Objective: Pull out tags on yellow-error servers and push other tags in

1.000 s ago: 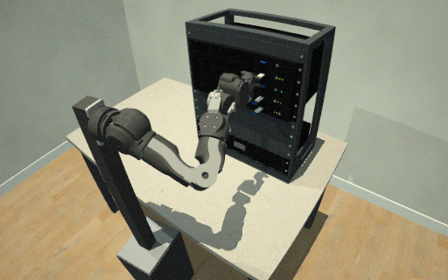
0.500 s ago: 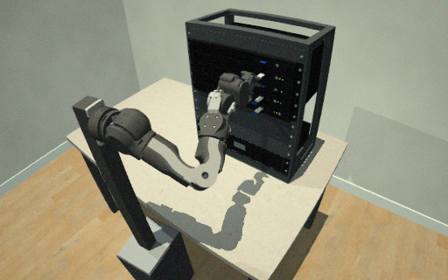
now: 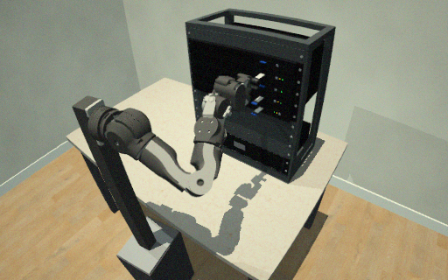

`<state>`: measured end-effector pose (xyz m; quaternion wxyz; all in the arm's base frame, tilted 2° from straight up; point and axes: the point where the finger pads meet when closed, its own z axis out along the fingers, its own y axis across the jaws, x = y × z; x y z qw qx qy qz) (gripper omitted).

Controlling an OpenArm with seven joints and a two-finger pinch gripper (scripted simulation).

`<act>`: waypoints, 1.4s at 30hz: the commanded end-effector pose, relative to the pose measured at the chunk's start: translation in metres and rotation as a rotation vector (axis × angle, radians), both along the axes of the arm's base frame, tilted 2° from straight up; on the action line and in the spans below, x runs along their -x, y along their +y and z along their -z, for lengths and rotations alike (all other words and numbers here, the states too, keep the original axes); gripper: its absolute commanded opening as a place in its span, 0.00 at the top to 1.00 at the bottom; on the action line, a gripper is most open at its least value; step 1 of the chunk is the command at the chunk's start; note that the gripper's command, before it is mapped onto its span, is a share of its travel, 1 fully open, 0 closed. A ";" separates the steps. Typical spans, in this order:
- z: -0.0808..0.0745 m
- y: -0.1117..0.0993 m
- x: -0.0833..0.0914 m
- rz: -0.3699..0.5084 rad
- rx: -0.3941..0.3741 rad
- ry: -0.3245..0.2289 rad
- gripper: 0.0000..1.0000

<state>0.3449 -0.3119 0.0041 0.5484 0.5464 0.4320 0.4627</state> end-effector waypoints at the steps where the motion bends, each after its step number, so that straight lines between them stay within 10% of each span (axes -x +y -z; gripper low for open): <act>1: -0.001 0.001 0.005 0.000 -0.005 0.001 0.90; 28: 0.002 0.015 0.072 0.000 -0.004 0.001 1.00; 42: 0.002 0.015 0.075 0.002 -0.005 0.001 1.00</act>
